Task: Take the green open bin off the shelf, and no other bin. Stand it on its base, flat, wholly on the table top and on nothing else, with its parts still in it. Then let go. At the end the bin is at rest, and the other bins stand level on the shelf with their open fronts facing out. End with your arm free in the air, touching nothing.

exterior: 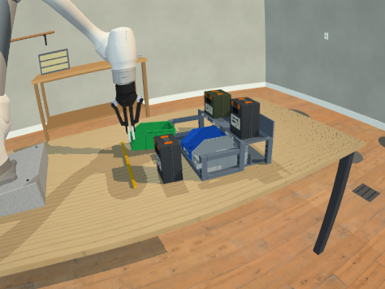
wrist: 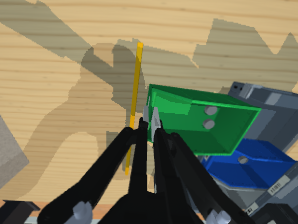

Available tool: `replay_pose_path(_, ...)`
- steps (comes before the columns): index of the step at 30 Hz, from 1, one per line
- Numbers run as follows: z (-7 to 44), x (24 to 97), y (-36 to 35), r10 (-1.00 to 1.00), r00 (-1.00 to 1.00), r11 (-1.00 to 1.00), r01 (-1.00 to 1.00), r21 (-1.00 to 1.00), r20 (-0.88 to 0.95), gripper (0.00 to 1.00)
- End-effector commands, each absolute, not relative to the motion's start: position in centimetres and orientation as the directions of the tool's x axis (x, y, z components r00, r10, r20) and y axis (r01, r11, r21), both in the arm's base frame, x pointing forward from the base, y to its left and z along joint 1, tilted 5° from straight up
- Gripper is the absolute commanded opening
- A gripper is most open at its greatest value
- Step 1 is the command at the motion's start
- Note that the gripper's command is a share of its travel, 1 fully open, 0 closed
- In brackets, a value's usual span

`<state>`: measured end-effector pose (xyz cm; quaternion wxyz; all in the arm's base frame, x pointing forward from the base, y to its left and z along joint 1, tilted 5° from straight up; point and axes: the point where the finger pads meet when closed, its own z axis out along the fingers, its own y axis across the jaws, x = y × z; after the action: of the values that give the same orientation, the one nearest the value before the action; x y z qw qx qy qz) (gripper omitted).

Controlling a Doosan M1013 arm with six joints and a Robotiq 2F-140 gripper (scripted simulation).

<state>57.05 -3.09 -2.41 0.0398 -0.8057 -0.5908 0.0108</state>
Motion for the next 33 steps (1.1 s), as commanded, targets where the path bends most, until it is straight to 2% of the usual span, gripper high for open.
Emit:
replay_pose_path(1, -2.4, 57.1, -3.1, 0.953, 0.302, -0.299, 0.951, -0.077, 0.030, 0.00)
replay_pose_path(33, -4.0, 56.9, -3.0, 0.953, 0.302, -0.299, 0.951, -0.077, 0.030, 0.00)
